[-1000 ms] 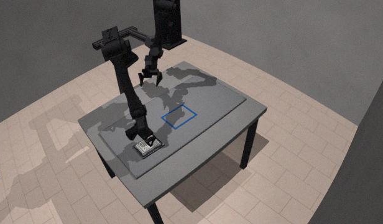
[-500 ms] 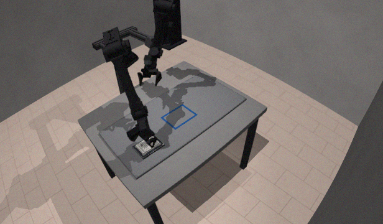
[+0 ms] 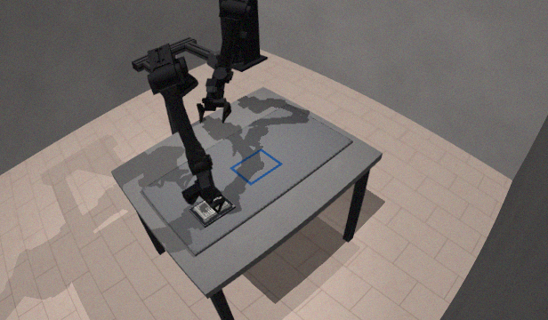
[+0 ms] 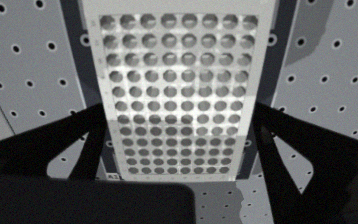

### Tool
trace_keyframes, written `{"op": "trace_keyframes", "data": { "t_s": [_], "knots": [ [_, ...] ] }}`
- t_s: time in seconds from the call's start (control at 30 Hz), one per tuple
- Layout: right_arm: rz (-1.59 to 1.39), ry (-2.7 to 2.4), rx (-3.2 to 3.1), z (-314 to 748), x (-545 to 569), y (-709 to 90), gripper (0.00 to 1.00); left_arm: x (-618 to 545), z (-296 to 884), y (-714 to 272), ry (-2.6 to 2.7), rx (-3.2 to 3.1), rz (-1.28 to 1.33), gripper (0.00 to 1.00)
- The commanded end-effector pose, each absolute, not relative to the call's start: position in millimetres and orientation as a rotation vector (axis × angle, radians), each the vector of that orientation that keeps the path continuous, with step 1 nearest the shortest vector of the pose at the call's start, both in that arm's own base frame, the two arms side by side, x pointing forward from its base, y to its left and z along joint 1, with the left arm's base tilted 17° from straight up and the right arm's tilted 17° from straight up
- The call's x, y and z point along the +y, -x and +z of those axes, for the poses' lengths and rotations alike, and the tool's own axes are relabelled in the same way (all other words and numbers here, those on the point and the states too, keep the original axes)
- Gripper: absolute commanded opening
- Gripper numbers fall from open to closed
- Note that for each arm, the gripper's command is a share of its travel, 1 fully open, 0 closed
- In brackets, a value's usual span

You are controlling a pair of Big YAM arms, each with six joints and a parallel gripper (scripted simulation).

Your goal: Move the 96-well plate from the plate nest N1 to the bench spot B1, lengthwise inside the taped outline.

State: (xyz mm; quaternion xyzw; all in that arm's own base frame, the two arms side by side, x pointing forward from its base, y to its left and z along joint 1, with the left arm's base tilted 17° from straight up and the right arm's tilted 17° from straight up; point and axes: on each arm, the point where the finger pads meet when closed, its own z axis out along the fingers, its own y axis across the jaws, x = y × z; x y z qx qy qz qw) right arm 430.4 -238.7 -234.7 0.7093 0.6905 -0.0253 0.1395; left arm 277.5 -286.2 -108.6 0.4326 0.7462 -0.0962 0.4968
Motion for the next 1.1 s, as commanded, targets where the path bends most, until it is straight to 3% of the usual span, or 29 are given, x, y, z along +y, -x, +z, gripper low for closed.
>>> {"op": "trace_keyframes", "data": {
  "t_s": [0.0, 0.27, 0.3, 0.33, 0.77, 1.07],
  "knots": [
    [-0.067, -2.037, 1.989, -238.3, -241.9, -435.5, 0.93, -286.4, -101.2, -278.1, -1.031, 1.791, -0.243, 1.0],
    [-0.069, -2.04, 1.991, -238.8, -241.7, -432.6, 0.82, -286.4, -101.2, -278.1, -1.031, 1.791, -0.243, 1.0],
    [-0.061, -2.03, 1.98, -226.4, -243.9, -438.8, 0.7, -286.4, -101.2, -278.1, -1.031, 1.791, -0.243, 1.0],
    [-0.056, -2.025, 1.974, -219.5, -243.1, -440.6, 0.79, -286.4, -101.2, -278.1, -1.031, 1.791, -0.243, 1.0],
    [-0.056, -2.066, 1.956, -192.8, -218.2, -431.4, 0.79, -286.4, -101.2, -278.1, -1.031, 1.791, -0.243, 1.0],
    [-0.041, -2.167, 1.886, -233.5, -105.6, -431.6, 0.79, -286.4, -101.2, -278.1, -1.031, 1.791, -0.243, 1.0]
  ]
}}
